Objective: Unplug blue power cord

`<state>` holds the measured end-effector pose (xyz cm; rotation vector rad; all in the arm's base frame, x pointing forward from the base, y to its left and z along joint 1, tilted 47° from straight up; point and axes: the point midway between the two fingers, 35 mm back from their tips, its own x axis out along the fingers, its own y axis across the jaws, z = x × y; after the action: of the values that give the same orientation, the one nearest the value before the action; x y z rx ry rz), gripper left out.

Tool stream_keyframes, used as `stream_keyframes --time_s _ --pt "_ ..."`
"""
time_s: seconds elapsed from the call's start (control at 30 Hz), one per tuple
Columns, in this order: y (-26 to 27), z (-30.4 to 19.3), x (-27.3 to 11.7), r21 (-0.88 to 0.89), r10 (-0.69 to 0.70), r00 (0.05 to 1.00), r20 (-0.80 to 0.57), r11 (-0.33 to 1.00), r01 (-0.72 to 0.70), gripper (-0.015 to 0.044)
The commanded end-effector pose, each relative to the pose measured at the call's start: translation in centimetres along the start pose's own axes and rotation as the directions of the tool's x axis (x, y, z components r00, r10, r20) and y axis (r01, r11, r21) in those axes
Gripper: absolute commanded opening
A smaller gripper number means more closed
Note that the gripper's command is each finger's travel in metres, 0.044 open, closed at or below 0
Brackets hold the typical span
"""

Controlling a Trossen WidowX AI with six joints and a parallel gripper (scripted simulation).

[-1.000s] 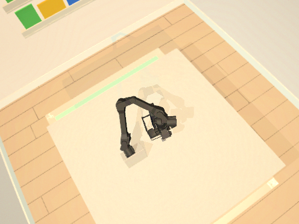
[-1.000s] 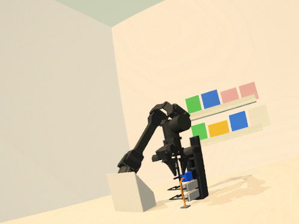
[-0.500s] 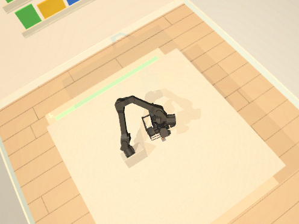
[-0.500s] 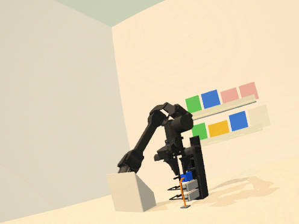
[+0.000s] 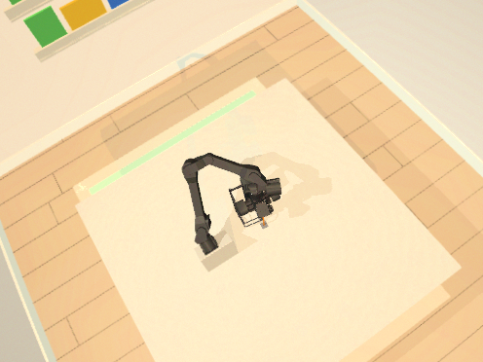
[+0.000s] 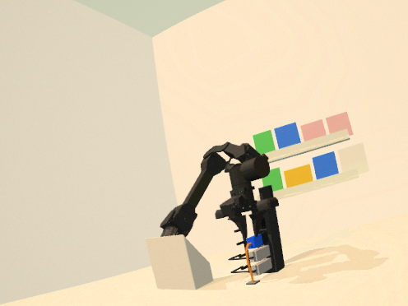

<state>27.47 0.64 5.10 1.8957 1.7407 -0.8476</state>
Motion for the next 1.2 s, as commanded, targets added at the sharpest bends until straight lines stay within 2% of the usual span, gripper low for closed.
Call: stream_keyframes --time_s 0.0,0.47,0.57,0.87,0.9,1.17 --pt "0.0 -0.5 0.0 0.002 0.0 1.0 -0.003 1.0 0.0 0.016" --pt "0.0 -0.6 1.2 0.002 0.0 1.0 -0.004 1.0 0.0 0.016" --pt "0.1 -0.6 1.0 -0.004 0.002 1.0 0.0 1.0 -0.002 0.0081" --pt "0.1 -0.6 1.0 -0.004 0.002 1.0 0.0 1.0 -0.002 0.0021" --pt "0.1 -0.5 1.0 -0.004 0.002 1.0 0.0 1.0 -0.002 0.0" --pt "0.2 0.5 0.9 -0.002 0.002 1.0 0.002 1.0 -0.002 0.0"
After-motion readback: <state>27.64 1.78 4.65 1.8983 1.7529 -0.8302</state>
